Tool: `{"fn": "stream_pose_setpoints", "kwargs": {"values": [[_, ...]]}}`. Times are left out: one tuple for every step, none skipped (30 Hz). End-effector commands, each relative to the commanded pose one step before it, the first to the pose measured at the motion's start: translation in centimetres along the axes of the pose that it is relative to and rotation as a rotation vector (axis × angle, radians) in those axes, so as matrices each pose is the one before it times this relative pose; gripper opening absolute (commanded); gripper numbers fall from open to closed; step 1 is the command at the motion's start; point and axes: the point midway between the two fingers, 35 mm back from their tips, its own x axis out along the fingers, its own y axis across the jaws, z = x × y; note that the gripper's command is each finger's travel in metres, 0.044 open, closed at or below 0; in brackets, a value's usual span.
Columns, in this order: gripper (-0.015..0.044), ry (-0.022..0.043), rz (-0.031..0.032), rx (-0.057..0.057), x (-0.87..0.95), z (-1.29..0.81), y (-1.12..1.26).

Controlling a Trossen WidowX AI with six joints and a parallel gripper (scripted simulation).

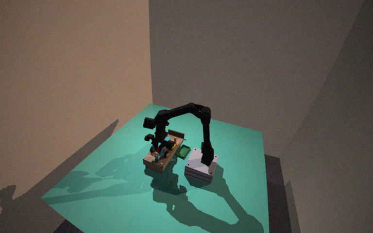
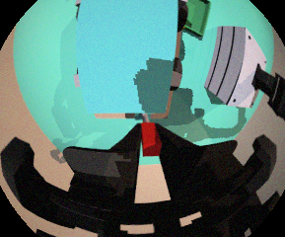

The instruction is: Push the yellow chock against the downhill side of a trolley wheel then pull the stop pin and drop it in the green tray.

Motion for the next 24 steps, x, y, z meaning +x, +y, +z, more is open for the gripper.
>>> {"fn": "stream_pose_setpoints", "kwargs": {"values": [[0.0000,0.00614,0.00630,-0.0082,-0.532,-0.204,0.049],[0.0000,0.00000,0.00000,0.0000,-0.042,-0.010,0.001],[0.0000,0.00000,0.00000,0.0000,-0.042,-0.011,0.002],[0.0000,0.00000,0.00000,0.0000,-0.041,-0.011,0.001],[0.0000,0.00000,0.00000,0.0000,-0.041,-0.011,0.001],[0.0000,0.00000,0.00000,0.0000,-0.040,-0.011,0.002],[0.0000,0.00000,0.00000,0.0000,-0.040,-0.011,0.002],[0.0000,0.00000,0.00000,0.0000,-0.040,-0.011,0.002],[0.0000,0.00000,0.00000,0.0000,-0.039,-0.011,0.001],[0.0000,0.00000,0.00000,0.0000,-0.039,-0.011,0.001],[0.0000,0.00000,0.00000,0.0000,-0.038,-0.012,0.002],[0.0000,0.00000,0.00000,0.0000,-0.038,-0.011,0.001],[0.0000,0.00000,0.00000,0.0000,-0.038,-0.013,0.000],[0.0000,0.00000,0.00000,0.0000,-0.039,-0.014,-0.002],[0.0000,0.00000,0.00000,0.0000,-0.038,-0.014,-0.004],[0.0000,0.00000,0.00000,0.0000,-0.037,-0.013,-0.006],[0.0000,0.00000,0.00000,0.0000,-0.034,-0.011,-0.008],[0.0000,0.00000,-0.00001,0.0000,-0.031,-0.009,-0.008],[0.0000,0.00000,0.00000,0.0000,-0.028,-0.009,-0.007],[0.0000,0.00000,0.00000,0.0000,-0.027,-0.010,-0.003],[0.0000,0.00000,0.00000,0.0000,-0.027,-0.012,0.000],[0.0000,0.00000,0.00000,0.0000,-0.027,-0.012,0.002],[0.0000,0.00000,0.00000,0.0000,-0.027,-0.012,0.002],[0.0000,0.00000,0.00000,0.0000,-0.027,-0.012,0.003]]}}
